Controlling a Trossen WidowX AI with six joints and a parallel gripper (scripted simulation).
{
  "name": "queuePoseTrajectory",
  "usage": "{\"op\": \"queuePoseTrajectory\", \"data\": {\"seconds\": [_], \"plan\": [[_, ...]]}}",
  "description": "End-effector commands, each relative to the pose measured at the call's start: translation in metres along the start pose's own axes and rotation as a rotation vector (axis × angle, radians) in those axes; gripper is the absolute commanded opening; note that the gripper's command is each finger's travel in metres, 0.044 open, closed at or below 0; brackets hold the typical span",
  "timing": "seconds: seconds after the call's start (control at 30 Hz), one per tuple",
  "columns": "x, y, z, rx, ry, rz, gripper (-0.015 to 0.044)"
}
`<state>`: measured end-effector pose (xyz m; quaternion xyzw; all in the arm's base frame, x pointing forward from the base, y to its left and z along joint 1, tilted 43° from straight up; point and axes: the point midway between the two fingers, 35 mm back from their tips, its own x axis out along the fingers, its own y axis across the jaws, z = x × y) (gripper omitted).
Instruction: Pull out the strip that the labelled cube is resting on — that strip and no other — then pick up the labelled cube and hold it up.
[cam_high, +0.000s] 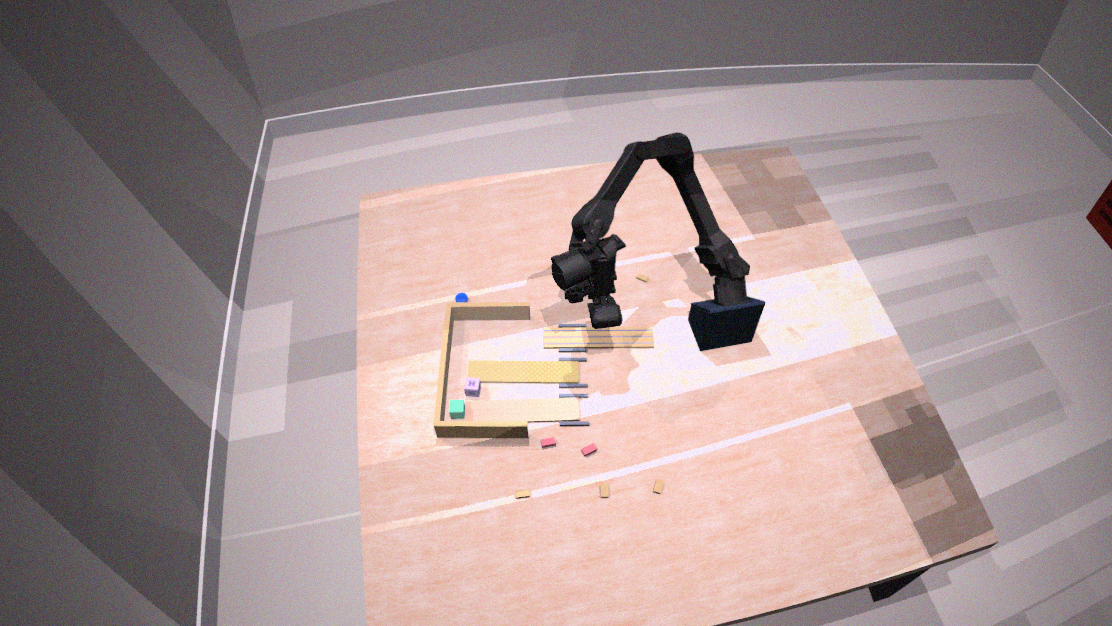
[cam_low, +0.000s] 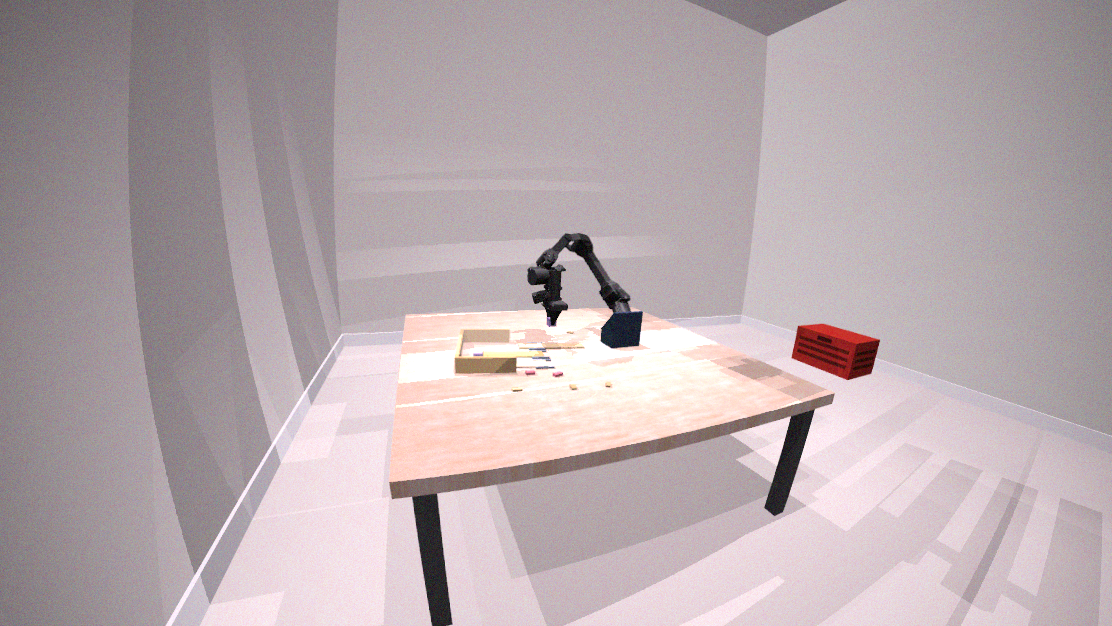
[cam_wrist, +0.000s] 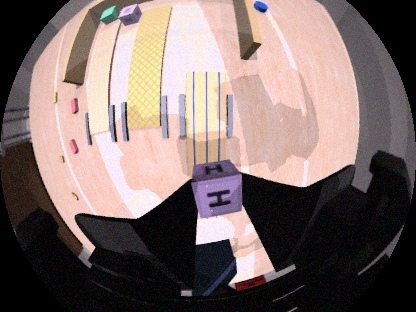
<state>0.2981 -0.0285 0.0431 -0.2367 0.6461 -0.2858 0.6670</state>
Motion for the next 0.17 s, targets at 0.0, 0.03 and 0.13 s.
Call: {"op": "queuePoseTrajectory", "data": {"seconds": [0.0,0.03,0.13], "plan": [[-0.0013,0.0004,0.0007,0.006,0.0,0.007,0.0],[-0.0013,0.0004,0.0007,0.006,0.0,0.007,0.0],[-0.0013,0.0004,0.0007,0.006,0.0,0.007,0.0]]}}
